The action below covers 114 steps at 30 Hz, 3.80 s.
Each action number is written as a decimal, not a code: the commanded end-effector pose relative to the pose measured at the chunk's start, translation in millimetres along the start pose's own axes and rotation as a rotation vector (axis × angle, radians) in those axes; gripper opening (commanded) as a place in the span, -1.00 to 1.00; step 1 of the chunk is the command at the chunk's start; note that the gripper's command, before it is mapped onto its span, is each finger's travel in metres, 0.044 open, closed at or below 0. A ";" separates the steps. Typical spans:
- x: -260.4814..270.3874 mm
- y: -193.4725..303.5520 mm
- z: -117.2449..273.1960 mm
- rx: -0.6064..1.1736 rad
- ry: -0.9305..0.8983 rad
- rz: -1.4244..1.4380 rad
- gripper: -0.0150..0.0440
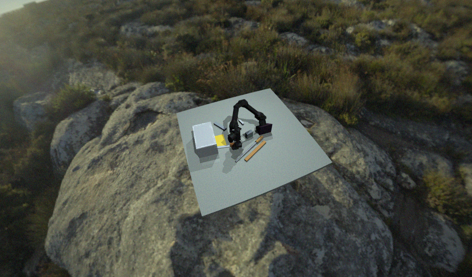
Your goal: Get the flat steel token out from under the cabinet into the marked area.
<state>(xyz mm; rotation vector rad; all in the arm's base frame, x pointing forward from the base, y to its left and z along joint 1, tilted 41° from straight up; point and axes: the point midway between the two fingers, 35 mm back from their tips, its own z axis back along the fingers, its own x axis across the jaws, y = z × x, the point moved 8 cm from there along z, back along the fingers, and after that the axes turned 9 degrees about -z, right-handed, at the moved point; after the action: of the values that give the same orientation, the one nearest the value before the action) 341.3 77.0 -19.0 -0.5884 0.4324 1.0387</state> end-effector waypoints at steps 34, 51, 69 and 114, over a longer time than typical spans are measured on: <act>-5.9 53.9 -0.9 0.006 0.003 0.003 -0.49; -8.4 81.0 -0.7 0.007 0.002 0.004 -0.49; -7.1 85.3 1.0 0.004 -0.001 -0.044 -0.49; -9.4 83.7 3.0 0.006 0.003 -0.363 -0.49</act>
<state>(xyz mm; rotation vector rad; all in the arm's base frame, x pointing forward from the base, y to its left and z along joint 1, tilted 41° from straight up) 261.9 105.4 -33.8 -0.6320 0.3245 0.7096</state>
